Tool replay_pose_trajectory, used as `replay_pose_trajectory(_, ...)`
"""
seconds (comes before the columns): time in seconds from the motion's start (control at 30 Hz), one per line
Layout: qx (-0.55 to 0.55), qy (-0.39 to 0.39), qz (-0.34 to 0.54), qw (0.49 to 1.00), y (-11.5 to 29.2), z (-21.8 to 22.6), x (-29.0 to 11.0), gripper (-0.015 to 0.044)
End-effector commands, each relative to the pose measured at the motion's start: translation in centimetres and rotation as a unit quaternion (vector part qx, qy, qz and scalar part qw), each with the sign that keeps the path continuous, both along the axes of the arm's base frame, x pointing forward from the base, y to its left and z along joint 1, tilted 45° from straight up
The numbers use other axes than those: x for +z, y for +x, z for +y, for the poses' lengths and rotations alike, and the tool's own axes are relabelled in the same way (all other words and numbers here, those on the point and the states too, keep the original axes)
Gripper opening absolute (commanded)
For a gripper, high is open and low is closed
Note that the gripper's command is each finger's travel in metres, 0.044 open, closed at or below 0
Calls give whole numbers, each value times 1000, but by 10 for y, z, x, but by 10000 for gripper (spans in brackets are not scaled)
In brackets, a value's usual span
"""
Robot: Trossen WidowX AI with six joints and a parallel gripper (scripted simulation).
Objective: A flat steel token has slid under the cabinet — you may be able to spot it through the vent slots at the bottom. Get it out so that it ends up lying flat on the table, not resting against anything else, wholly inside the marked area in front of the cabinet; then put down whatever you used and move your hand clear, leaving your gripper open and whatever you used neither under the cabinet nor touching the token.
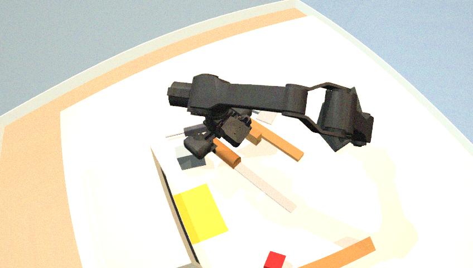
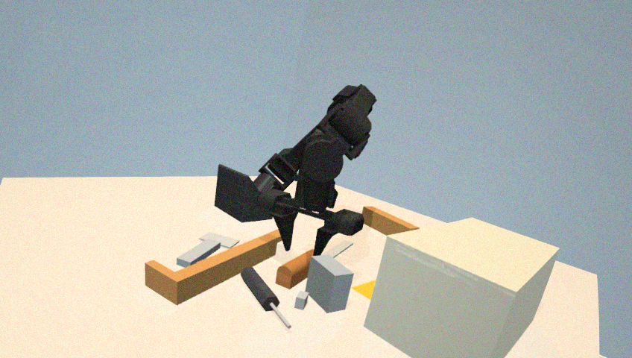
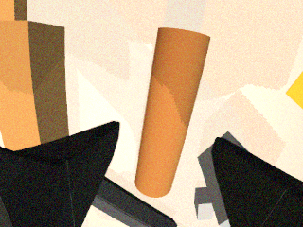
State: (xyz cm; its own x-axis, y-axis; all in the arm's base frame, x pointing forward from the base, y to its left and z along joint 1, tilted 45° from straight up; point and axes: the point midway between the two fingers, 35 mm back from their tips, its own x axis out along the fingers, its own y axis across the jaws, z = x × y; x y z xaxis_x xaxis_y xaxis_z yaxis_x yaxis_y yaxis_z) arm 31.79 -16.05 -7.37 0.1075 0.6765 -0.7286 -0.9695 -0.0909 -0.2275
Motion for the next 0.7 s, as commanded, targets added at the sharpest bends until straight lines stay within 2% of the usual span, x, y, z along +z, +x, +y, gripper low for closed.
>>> replay_pose_trajectory(0.0,-1,3,1,1000,1,5,-4,270)
replay_pose_trajectory(0.67,0,4,1,1000,4,27,-27,270)
